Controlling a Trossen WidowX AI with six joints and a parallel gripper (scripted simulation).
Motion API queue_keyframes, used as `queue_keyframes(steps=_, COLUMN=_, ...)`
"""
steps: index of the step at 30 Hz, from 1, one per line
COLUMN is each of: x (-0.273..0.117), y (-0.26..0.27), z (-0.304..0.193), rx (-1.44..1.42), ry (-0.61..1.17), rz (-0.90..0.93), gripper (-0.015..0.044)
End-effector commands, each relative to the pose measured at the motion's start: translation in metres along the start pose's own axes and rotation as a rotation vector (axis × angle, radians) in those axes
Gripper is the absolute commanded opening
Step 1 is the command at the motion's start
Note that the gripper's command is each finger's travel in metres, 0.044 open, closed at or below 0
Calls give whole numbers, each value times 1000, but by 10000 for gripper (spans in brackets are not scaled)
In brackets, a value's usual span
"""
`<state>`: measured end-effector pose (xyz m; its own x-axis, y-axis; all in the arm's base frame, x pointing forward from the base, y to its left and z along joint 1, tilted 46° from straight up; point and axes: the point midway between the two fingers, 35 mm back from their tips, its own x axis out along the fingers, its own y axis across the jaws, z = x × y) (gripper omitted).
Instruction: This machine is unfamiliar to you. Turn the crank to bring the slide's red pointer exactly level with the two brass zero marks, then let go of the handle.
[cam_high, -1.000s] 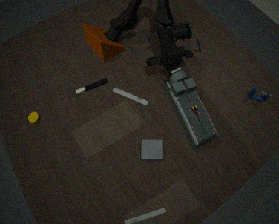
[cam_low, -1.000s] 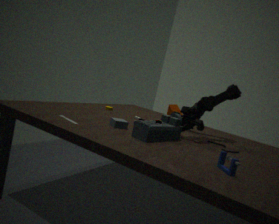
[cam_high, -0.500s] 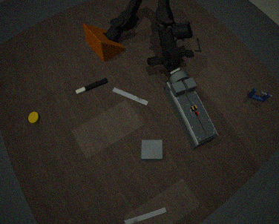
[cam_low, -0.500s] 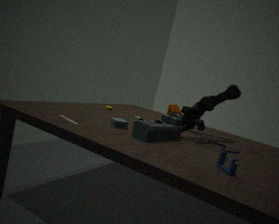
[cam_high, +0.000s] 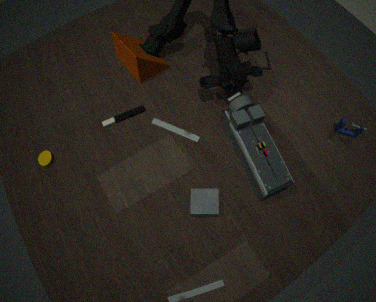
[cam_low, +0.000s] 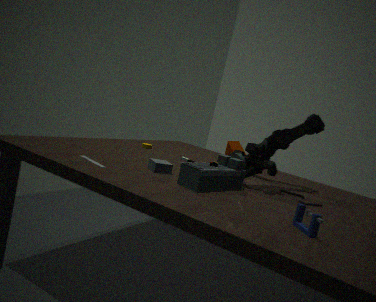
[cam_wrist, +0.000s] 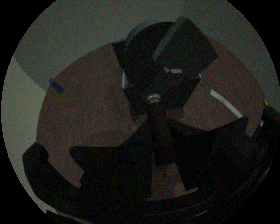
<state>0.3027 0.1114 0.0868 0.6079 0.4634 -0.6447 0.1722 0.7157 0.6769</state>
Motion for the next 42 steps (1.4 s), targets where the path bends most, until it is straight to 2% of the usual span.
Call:
queue_keyframes(steps=1, x=-4, y=8, z=4, rx=-4, ry=-6, rz=21, gripper=0)
queue_keyframes(steps=42, x=-27, y=12, z=25, rx=-5, ry=-6, rz=20, gripper=0)
